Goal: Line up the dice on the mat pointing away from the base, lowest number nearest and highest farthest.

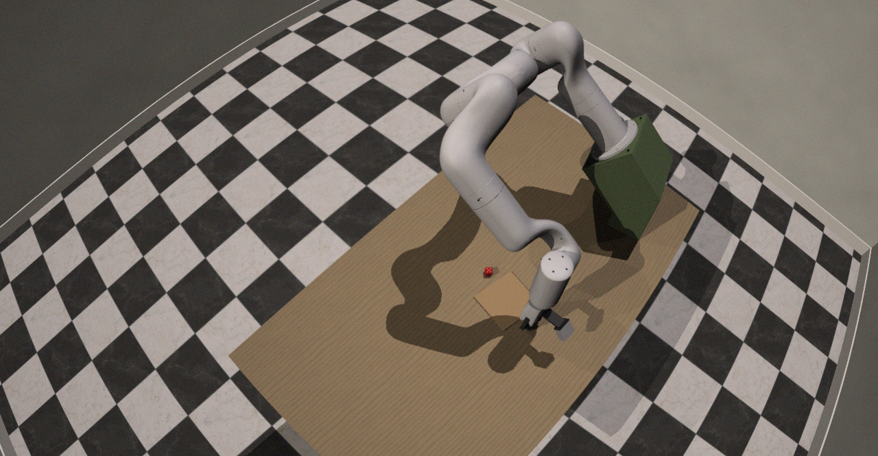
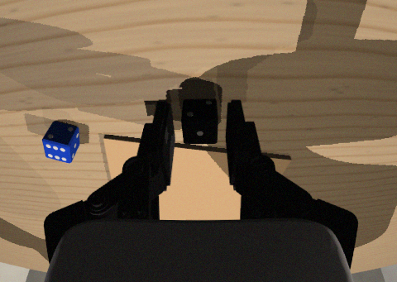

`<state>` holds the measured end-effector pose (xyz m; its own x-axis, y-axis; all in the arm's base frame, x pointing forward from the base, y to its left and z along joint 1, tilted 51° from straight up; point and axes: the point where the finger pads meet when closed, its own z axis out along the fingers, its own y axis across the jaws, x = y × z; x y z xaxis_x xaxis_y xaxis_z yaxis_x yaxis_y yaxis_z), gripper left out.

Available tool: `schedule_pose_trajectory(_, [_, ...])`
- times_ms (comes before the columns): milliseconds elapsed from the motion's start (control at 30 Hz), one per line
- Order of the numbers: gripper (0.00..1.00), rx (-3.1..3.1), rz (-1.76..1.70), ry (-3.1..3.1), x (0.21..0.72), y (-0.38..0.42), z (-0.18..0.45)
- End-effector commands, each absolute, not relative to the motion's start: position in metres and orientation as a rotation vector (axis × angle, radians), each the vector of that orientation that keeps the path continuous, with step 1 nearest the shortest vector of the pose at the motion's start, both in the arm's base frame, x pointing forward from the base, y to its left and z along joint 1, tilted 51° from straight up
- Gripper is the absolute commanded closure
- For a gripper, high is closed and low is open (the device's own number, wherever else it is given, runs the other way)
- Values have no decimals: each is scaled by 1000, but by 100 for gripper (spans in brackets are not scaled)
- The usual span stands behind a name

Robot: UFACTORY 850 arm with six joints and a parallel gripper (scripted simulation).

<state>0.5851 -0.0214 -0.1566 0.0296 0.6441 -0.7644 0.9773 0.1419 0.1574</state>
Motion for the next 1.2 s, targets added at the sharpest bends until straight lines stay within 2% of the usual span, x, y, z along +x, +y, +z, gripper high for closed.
schedule_pose_trajectory(0, [64, 1578, -576, 1691, 587, -23, -158])
schedule_pose_trajectory(1167, [64, 1578, -576, 1691, 587, -25, -160])
